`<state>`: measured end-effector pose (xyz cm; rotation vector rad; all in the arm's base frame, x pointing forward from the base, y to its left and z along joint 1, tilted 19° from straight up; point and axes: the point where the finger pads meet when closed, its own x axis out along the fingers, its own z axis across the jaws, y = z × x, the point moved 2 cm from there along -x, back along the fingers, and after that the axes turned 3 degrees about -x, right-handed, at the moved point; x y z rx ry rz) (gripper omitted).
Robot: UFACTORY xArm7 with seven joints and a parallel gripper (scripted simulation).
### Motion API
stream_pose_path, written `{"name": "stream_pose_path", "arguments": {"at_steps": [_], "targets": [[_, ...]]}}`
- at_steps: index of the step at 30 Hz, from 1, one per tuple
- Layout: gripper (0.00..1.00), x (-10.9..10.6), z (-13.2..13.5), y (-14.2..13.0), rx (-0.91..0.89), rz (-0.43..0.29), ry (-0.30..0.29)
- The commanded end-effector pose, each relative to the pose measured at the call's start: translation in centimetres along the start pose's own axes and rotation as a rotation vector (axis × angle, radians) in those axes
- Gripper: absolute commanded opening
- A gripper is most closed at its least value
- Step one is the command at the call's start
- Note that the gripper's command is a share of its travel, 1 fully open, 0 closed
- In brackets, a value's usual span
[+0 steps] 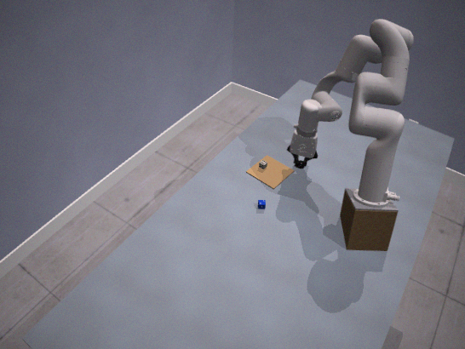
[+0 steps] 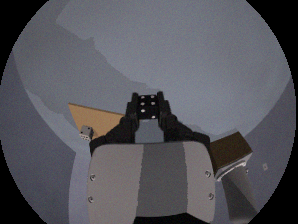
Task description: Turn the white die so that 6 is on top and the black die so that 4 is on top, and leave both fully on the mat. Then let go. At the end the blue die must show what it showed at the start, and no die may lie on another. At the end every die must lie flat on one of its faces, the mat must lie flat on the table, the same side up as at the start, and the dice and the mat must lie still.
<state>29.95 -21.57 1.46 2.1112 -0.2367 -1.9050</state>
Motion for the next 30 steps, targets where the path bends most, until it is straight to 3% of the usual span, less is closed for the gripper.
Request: {"name": "stream_pose_path", "arguments": {"at_steps": [1,30], "targets": [[0.21,-0.2,-0.1,0.0,-0.001,0.001,0.001],[0.21,-4.3,-0.1,0.0,-0.001,0.001,0.001]]}}
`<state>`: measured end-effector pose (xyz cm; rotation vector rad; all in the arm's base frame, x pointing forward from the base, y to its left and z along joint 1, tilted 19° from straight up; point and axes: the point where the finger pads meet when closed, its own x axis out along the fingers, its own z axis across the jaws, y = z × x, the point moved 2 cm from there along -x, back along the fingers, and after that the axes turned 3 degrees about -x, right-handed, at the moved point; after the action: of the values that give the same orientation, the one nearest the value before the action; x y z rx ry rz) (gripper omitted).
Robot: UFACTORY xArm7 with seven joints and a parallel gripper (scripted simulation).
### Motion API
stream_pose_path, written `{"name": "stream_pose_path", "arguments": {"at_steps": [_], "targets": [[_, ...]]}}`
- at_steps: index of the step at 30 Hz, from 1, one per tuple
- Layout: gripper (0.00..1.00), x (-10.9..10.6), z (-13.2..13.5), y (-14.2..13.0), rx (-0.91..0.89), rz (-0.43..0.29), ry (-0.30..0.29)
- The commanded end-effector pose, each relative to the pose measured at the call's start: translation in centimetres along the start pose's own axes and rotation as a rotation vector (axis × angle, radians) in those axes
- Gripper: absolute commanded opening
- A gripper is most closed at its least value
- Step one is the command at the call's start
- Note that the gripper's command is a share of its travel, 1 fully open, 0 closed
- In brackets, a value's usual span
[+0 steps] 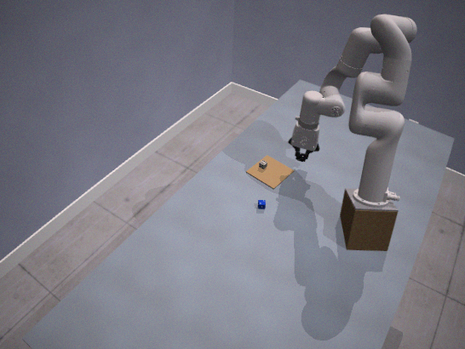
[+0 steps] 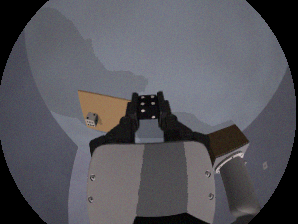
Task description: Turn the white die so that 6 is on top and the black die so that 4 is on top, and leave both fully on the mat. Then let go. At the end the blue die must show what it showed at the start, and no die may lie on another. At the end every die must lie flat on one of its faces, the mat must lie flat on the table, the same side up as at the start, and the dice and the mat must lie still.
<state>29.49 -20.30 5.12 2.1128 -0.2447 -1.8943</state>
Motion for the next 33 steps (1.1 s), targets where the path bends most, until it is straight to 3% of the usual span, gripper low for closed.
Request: {"name": "stream_pose_path", "arguments": {"at_steps": [1,33], "targets": [[0.21,-0.5,-0.1,0.1,-0.002,-0.008,-0.005],[0.21,-5.7,-0.1,0.1,-0.002,-0.007,-0.004]]}}
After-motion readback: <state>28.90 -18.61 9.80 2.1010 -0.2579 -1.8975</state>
